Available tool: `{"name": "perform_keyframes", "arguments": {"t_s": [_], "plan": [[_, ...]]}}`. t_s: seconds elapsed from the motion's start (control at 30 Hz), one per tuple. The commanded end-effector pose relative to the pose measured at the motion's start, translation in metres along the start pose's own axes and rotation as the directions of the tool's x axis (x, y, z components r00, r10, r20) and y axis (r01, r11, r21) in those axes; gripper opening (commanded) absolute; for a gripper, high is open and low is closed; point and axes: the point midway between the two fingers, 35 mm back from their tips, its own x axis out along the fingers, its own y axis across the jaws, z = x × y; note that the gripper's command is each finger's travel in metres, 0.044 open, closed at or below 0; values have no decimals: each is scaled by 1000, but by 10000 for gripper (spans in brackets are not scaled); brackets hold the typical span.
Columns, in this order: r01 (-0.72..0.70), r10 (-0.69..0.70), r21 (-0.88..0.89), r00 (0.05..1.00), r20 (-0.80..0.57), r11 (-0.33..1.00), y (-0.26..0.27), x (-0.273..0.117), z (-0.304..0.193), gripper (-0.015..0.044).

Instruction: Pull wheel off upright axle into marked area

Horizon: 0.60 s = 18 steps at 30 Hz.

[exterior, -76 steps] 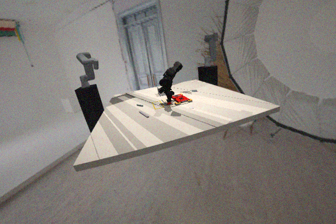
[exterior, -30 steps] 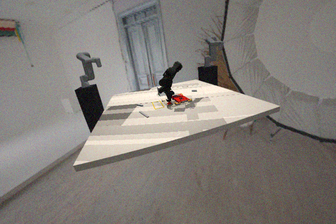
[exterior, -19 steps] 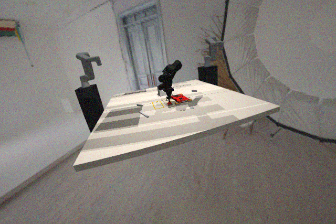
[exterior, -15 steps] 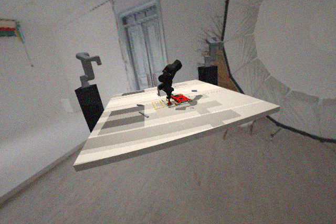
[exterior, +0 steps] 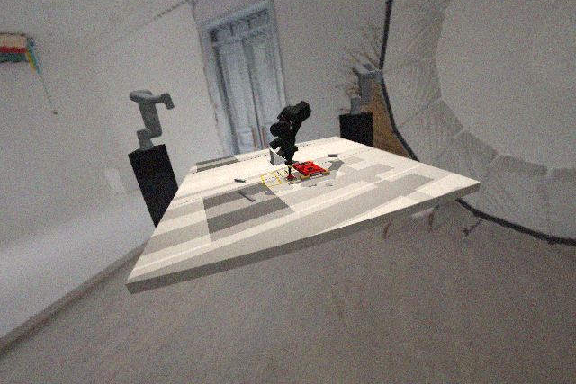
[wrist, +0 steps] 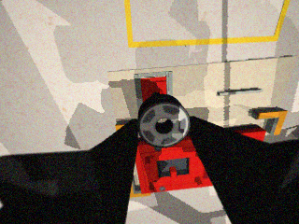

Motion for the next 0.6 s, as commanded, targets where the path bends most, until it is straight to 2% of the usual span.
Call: {"name": "perform_keyframes", "arguments": {"t_s": [0.0, 0.1, 0.57], "plan": [[-3, 3, -2, 1000, 4, 1000, 0, -14, 0, 0], [-5, 5, 1, 1000, 3, 1000, -2, -8, 5, 0], [-2, 2, 0, 1000, 11, 1000, -62, -16, 97, 0]]}}
